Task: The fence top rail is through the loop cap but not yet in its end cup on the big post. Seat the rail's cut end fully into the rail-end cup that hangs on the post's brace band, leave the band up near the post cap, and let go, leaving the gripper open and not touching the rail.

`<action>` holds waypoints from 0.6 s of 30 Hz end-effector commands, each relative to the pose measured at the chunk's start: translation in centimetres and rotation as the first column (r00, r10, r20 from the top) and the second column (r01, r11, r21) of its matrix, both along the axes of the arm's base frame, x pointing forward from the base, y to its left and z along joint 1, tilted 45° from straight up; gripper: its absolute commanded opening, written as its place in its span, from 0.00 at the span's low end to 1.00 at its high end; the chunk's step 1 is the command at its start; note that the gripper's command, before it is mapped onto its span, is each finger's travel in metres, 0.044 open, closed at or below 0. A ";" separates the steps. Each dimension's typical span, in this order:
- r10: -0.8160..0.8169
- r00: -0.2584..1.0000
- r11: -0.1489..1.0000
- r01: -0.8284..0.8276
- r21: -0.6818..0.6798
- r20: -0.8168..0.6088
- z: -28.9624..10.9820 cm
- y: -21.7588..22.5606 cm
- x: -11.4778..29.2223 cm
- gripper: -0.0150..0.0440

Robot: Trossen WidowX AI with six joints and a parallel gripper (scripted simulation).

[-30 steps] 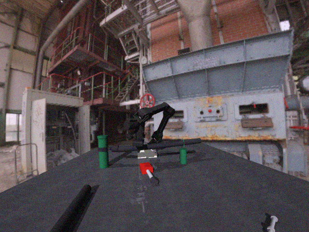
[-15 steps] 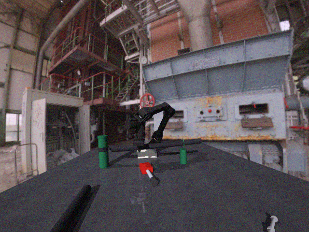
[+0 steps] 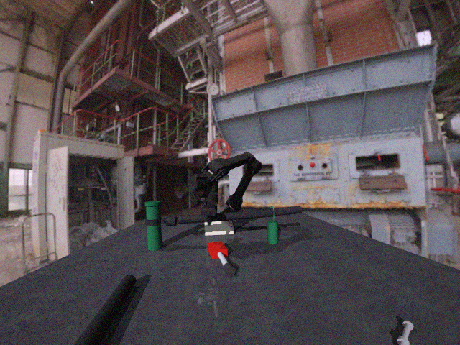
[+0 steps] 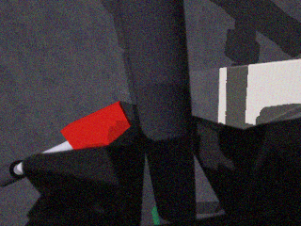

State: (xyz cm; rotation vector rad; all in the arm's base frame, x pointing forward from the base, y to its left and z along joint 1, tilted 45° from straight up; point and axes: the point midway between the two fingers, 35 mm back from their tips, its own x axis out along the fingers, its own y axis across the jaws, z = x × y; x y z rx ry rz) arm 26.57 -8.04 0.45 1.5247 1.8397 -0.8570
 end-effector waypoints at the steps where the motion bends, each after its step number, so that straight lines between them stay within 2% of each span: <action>1: -0.010 1.000 1.000 0.010 0.001 -0.001 0.1 -0.2 0.0 0.25; 18: 0.000 1.000 1.000 0.000 0.000 -0.002 -1.2 -1.1 0.0 0.25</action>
